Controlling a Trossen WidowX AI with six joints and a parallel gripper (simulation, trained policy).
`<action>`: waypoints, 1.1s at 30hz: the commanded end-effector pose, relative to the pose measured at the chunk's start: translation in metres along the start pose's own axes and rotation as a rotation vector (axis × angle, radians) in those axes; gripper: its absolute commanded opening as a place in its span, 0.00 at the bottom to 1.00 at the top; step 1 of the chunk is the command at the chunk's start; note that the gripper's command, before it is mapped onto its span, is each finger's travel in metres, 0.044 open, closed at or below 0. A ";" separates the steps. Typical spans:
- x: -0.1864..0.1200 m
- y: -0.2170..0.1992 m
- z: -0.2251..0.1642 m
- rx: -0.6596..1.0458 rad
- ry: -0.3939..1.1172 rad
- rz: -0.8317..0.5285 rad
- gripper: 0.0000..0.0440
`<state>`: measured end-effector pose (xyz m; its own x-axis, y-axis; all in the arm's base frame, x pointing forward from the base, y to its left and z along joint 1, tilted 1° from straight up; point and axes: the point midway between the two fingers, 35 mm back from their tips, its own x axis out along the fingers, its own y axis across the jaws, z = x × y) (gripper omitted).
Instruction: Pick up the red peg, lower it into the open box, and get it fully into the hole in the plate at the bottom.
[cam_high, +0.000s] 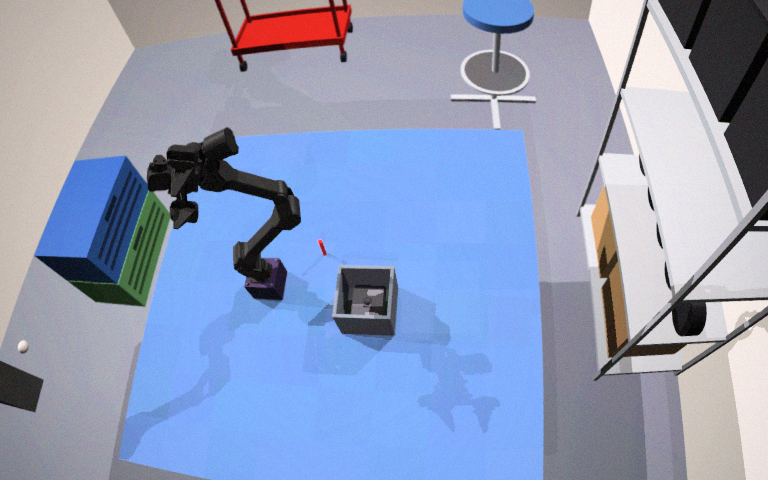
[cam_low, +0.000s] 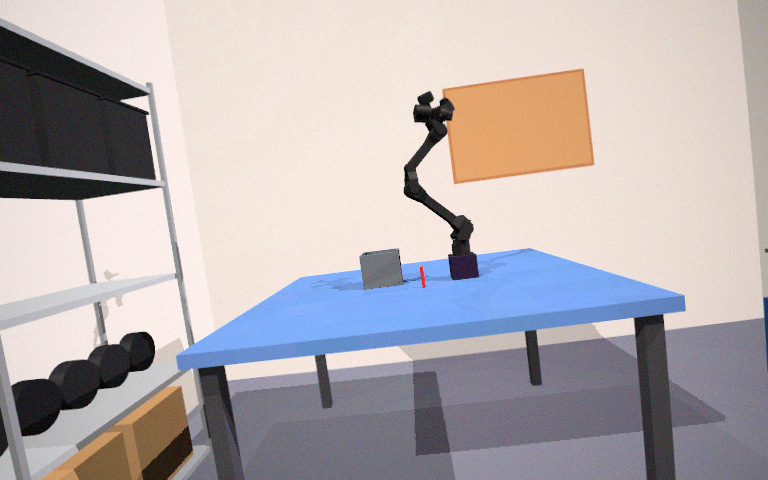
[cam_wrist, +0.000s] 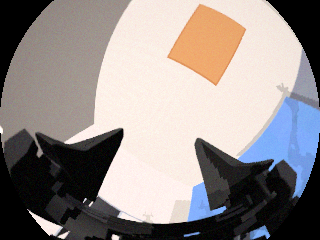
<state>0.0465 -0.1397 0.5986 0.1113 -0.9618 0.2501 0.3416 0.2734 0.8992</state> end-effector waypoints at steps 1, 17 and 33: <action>0.000 -0.001 0.005 0.026 0.003 0.005 0.96; 0.019 -0.015 0.037 0.500 0.234 0.108 0.99; 0.060 -0.029 0.000 0.942 0.549 0.062 1.00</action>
<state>0.0339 -0.1924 0.5936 0.5425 -0.7733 0.3282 -0.4485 0.0637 0.8915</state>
